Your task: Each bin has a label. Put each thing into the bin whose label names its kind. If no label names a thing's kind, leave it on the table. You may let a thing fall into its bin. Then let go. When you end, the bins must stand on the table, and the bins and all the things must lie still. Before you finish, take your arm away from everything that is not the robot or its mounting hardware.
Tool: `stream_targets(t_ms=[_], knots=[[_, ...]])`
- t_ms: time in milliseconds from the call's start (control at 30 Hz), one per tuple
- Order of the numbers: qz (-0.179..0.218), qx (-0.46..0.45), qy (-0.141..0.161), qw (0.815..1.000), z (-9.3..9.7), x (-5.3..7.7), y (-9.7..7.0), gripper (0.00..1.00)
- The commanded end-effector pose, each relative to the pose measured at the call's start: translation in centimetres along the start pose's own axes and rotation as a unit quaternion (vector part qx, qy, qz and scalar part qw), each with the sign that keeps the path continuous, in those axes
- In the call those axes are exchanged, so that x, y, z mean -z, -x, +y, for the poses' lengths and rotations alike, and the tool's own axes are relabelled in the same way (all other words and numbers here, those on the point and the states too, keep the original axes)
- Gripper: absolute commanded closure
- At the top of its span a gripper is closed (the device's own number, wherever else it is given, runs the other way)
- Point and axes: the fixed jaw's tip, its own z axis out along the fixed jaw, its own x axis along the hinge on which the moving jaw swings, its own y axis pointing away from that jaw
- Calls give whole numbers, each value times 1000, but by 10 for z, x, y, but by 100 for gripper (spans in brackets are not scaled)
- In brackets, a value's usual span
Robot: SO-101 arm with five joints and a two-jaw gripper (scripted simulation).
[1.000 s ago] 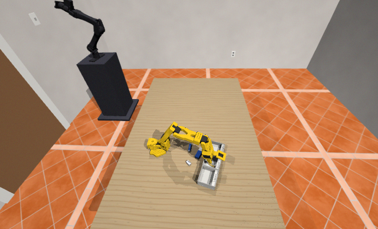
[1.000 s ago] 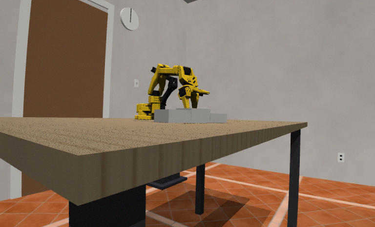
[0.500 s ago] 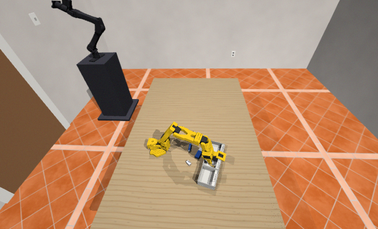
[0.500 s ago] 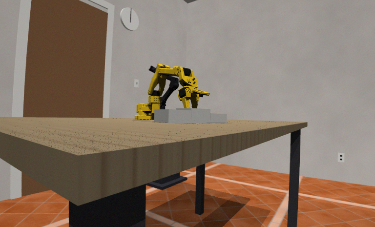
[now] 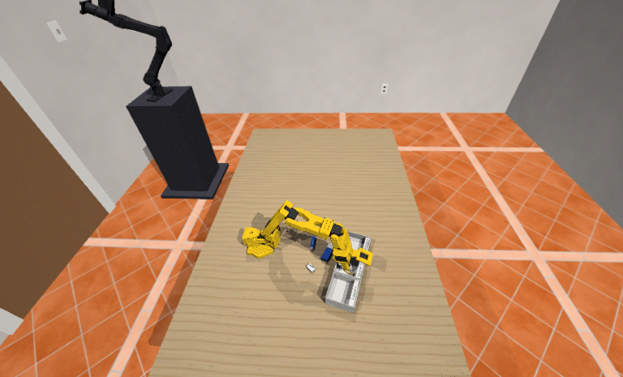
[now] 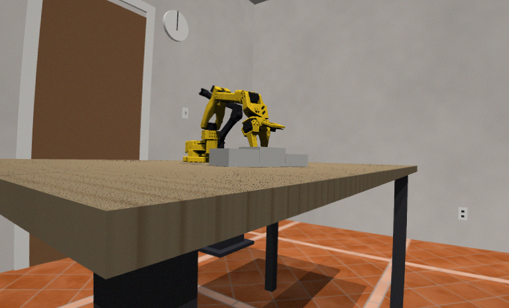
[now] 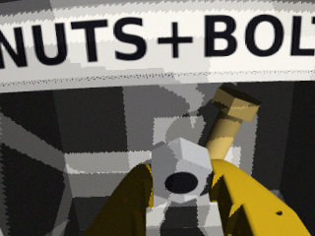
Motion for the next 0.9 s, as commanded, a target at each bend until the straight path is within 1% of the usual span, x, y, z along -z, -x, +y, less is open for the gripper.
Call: stream_targets(t_ms=[0, 400, 733, 867], knots=[[-28, -8, 0, 1000, -2, 10, 9, 93], [-28, -8, 0, 1000, -2, 10, 9, 84], [-28, -8, 0, 1000, -2, 10, 9, 83], [-28, -8, 0, 1000, -2, 13, 9, 83]])
